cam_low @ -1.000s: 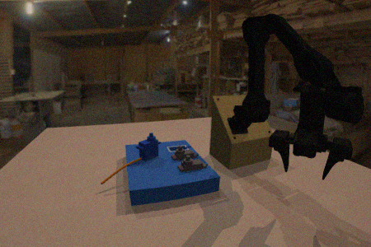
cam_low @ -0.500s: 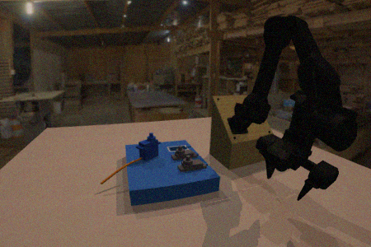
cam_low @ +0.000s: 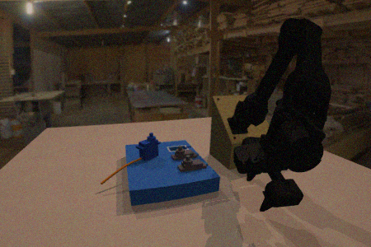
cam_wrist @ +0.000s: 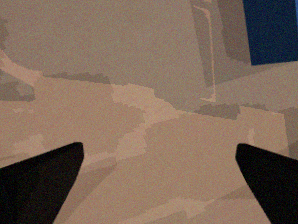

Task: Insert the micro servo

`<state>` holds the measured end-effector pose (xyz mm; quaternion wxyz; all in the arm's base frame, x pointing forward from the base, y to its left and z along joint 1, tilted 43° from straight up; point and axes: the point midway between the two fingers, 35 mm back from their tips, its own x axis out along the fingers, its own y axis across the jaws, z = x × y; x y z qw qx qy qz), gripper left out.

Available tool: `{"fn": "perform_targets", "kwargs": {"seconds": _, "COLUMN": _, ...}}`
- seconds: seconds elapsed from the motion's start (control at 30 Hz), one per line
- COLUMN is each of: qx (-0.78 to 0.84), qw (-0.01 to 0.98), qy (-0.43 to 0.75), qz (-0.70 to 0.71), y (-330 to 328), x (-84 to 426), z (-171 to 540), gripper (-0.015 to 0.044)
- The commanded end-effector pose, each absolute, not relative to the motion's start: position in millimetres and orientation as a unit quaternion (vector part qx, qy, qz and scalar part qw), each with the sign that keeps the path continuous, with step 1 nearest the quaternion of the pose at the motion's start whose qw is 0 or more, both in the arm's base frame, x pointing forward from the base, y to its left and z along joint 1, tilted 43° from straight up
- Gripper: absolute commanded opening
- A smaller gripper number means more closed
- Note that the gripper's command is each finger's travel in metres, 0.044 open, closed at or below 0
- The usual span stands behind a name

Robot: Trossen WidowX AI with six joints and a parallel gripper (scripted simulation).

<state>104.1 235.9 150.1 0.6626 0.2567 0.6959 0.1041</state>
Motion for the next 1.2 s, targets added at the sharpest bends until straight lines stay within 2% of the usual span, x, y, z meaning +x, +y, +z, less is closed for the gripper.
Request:
{"fn": "perform_targets", "kwargs": {"seconds": 0.0, "qx": 0.286, "qw": 0.65, "qy": 0.701, "qz": 0.061, "y": 234.0, "x": 120.8, "z": 147.5, "gripper": 0.044}}
{"fn": "perform_targets", "kwargs": {"seconds": 0.57, "qx": 0.399, "qw": 0.587, "qy": 0.694, "qz": -0.123, "y": 202.8, "x": 194.1, "z": 120.6, "gripper": 0.044}}
{"fn": "perform_targets", "kwargs": {"seconds": 1.17, "qx": 0.522, "qw": 0.447, "qy": 0.657, "qz": -0.31, "y": 145.6, "x": 258.2, "z": 86.4, "gripper": 0.044}}
